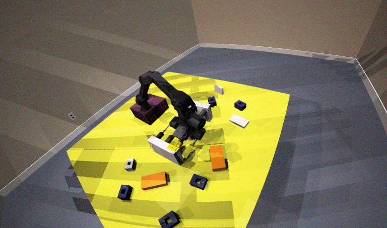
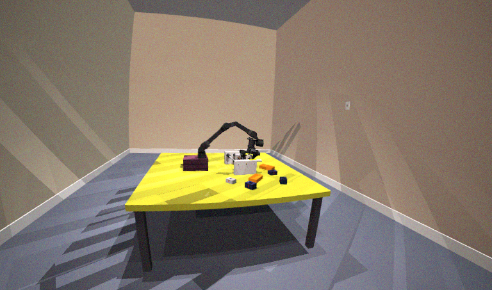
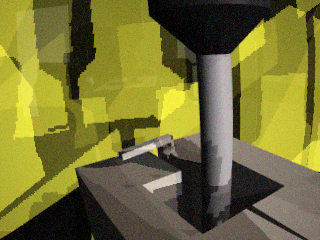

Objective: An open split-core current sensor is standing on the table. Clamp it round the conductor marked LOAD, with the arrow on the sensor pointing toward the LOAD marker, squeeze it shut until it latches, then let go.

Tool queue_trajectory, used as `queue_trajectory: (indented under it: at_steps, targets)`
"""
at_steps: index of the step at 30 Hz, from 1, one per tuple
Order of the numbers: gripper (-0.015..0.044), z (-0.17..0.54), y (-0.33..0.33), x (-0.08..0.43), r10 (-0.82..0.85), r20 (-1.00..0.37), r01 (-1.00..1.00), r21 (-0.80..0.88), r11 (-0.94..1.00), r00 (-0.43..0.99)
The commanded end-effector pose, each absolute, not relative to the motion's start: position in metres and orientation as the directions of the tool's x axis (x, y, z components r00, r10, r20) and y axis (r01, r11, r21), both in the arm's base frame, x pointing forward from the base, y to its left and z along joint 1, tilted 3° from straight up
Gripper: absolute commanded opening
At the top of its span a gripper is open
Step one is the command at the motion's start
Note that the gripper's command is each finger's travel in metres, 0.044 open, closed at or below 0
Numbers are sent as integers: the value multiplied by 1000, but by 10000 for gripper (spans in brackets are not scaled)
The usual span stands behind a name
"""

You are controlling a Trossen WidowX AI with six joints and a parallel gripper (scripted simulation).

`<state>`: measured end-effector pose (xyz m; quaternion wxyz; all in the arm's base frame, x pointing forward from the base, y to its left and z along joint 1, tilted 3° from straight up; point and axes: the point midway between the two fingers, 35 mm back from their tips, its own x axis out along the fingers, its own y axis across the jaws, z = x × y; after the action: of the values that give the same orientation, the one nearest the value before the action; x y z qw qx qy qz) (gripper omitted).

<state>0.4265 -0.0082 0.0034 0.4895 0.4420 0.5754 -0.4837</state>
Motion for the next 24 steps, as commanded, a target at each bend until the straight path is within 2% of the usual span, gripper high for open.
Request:
queue_trajectory:
  at_steps: [1,5,24]
  targets:
    - [0,6,-9,427,17,-978,969,-205,141,-210]
    - [0,5,-9,425,9,-965,956,-258,142,-262]
    - [0,5,-9,425,9,-965,955,-259,142,-263]
